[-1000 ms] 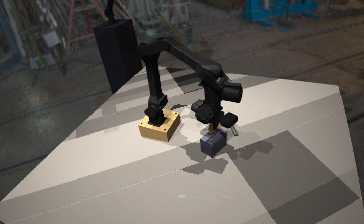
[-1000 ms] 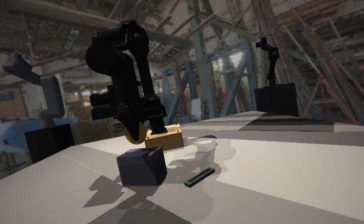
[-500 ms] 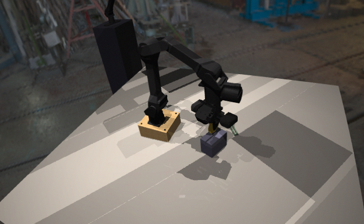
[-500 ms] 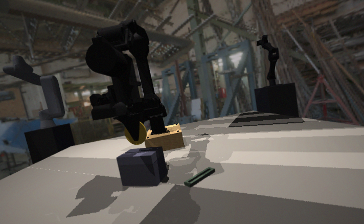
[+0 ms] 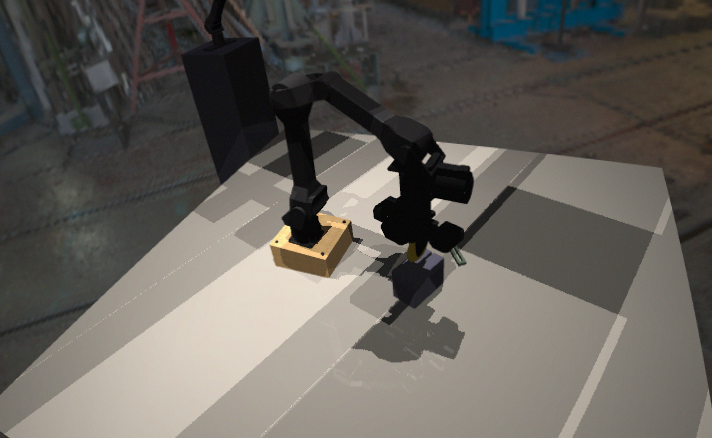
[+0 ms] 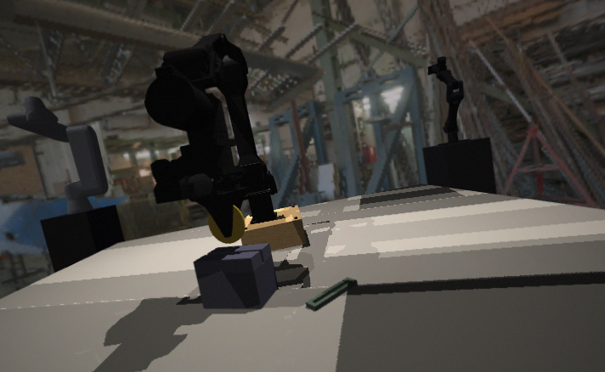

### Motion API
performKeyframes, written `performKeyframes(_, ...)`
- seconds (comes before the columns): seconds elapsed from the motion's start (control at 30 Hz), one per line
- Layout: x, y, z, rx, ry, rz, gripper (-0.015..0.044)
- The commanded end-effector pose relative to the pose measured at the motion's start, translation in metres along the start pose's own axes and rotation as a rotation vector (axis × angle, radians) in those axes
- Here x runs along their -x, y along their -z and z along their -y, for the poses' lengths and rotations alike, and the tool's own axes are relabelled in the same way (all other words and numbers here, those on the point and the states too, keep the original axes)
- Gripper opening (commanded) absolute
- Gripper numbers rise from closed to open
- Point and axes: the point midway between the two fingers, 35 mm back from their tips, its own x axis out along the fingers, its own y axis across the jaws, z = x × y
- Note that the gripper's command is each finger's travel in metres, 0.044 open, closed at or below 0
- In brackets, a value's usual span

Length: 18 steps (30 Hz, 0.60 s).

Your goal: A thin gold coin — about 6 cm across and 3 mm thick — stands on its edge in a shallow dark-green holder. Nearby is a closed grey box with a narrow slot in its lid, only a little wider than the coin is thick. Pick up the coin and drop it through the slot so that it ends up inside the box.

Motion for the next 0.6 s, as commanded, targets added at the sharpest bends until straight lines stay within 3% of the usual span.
performKeyframes(0.0, -0.003, -0.0006, 0.0009, -0.004, 0.004, 0.002, 0.0)
performKeyframes(0.57, -0.0093, -0.0003, 0.0006, 0.001, 0.004, 0.002, 0.0)
